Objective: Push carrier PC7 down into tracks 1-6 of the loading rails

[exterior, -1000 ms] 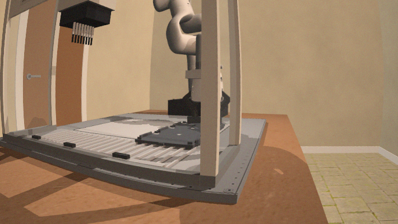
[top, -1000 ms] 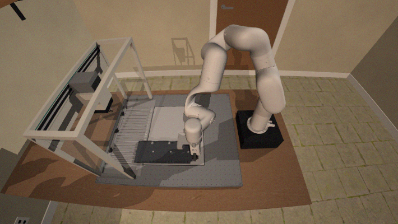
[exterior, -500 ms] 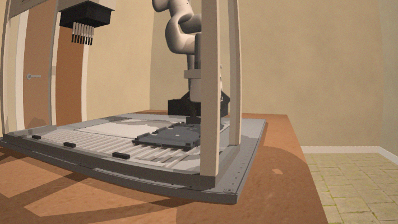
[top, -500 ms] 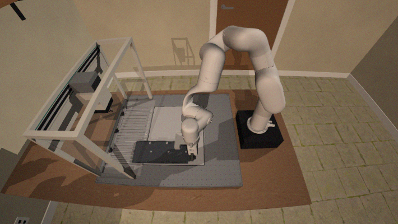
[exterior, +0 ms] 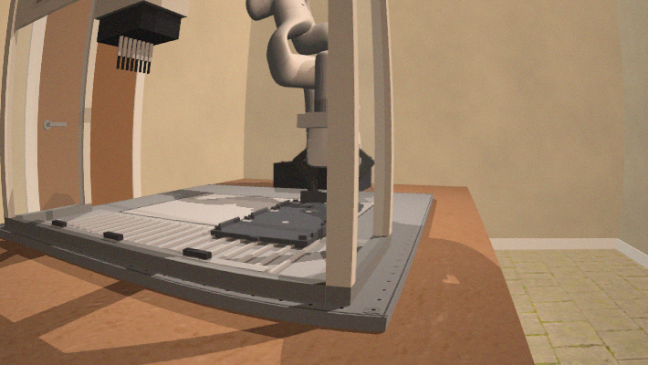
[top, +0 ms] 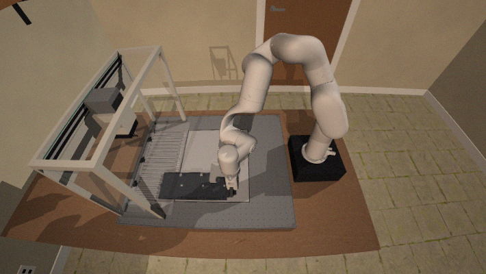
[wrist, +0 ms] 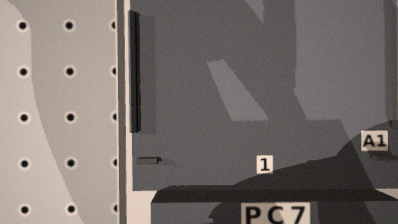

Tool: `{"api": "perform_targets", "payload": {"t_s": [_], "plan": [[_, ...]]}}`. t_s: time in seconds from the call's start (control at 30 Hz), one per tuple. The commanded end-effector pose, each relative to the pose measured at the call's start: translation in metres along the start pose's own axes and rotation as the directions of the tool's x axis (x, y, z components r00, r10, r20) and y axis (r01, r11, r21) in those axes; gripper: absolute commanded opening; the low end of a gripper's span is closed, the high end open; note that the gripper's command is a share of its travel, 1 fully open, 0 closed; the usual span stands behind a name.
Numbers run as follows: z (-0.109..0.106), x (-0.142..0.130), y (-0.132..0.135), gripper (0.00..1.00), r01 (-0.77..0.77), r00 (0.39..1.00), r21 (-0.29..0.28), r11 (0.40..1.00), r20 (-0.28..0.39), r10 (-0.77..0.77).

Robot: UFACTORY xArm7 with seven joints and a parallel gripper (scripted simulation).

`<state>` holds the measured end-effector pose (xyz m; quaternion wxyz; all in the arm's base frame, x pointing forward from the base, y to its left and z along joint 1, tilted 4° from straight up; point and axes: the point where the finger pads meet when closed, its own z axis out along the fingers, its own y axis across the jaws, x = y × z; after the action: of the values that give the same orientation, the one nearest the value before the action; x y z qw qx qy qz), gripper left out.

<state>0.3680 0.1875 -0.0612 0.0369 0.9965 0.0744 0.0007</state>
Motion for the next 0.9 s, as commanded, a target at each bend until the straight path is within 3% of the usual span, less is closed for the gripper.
{"api": "perform_targets", "payload": {"t_s": [0.0, 0.87], "plan": [[-0.001, 0.007, -0.001, 0.82, 0.000, 1.000, 0.001, 1.000, -0.004, 0.000], [-0.001, 0.029, -0.001, 0.82, 0.000, 1.000, 0.001, 1.000, -0.004, 0.000]]}}
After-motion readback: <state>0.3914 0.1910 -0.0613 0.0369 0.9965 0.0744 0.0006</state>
